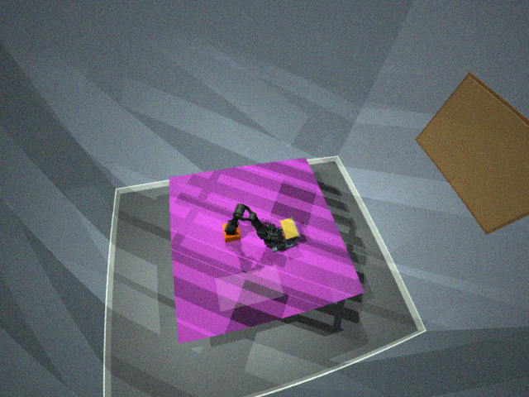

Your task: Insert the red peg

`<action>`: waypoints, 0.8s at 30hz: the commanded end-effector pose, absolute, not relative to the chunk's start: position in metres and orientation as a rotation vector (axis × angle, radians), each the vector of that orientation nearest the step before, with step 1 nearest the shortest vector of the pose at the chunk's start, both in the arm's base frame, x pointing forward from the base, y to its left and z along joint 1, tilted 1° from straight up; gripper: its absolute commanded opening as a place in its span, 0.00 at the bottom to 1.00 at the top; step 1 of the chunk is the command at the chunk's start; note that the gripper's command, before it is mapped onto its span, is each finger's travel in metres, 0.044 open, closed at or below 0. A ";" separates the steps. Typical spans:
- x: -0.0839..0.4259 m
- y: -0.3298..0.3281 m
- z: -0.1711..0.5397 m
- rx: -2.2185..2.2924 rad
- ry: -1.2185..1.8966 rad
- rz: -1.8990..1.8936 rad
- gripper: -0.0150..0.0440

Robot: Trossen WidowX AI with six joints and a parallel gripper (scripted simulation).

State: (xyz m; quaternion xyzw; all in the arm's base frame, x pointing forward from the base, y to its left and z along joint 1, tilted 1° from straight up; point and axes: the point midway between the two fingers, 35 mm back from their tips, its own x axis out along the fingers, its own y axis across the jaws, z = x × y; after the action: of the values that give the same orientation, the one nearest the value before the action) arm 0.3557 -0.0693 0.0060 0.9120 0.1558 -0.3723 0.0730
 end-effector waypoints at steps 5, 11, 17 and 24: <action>0.326 -0.075 0.006 2.734 0.476 -1.118 0.63; 0.317 -0.078 0.012 2.732 0.476 -1.120 0.81; 0.307 -0.083 0.029 2.730 0.476 -1.123 1.00; 0.293 -0.087 0.048 2.728 0.476 -1.126 1.00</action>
State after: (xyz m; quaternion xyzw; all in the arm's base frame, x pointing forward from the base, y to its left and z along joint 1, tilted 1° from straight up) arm 0.2970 -0.0854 0.0377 0.9089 0.1569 -0.3798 0.0716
